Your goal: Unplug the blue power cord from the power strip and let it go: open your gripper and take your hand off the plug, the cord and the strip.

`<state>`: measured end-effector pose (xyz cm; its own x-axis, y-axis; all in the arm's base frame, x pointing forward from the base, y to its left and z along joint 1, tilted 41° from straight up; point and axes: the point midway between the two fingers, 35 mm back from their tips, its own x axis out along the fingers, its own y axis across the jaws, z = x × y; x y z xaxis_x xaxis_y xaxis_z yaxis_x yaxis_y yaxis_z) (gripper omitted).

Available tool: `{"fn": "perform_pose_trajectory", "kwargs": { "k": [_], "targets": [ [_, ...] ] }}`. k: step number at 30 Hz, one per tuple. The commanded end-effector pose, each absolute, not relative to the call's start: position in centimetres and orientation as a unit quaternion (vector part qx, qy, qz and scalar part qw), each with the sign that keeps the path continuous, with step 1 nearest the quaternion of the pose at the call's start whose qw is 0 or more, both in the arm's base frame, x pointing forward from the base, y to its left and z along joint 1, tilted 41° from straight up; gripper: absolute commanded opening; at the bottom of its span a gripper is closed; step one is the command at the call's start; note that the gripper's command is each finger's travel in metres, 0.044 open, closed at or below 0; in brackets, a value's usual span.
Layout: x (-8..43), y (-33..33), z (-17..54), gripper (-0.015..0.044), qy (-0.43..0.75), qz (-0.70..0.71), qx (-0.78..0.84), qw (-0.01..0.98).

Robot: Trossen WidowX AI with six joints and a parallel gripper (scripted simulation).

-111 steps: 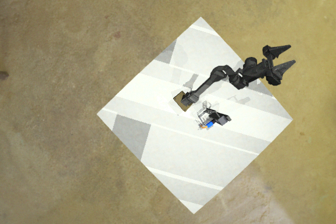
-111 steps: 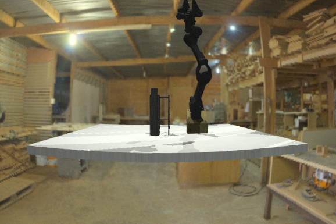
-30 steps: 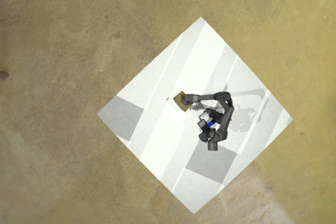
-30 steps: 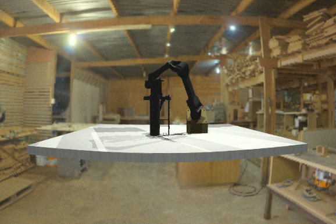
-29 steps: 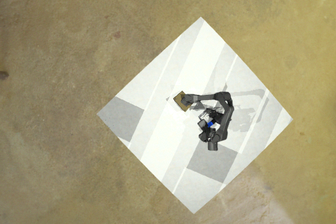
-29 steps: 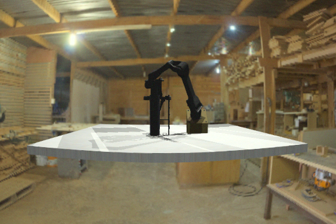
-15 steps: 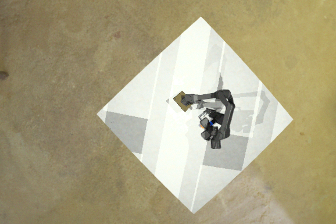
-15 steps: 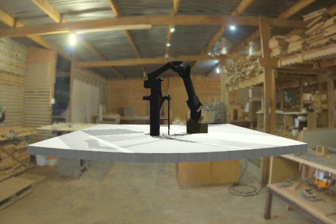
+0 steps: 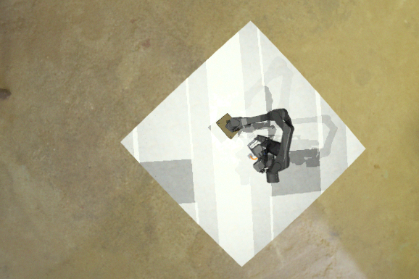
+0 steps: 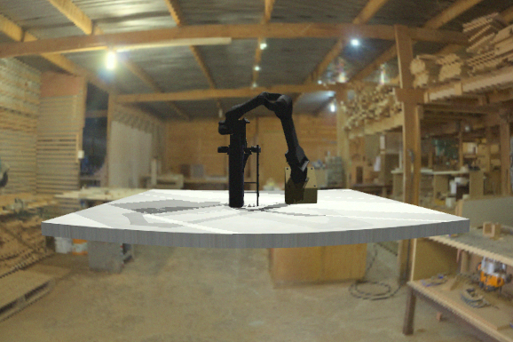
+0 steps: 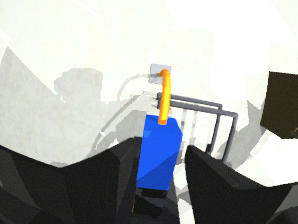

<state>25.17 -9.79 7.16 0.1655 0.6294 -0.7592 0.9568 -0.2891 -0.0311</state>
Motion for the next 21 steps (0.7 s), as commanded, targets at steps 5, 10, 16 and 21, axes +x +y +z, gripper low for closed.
{"fn": "perform_pose_trajectory", "kwargs": {
  "k": [5, 10, 16, 21],
  "targets": [
    [25.40, -9.15, 6.60, 0.0160, 0.545, -0.342, 0.728, 0.237],
    [25.35, -9.21, 6.56, 0.0107, 0.546, -0.344, 0.726, 0.238],
    [25.35, -9.21, 6.56, 0.0048, 0.546, -0.344, 0.726, 0.238],
    [25.35, -9.23, 6.54, 0.0000, 0.546, -0.344, 0.726, 0.238]
  ]
}}
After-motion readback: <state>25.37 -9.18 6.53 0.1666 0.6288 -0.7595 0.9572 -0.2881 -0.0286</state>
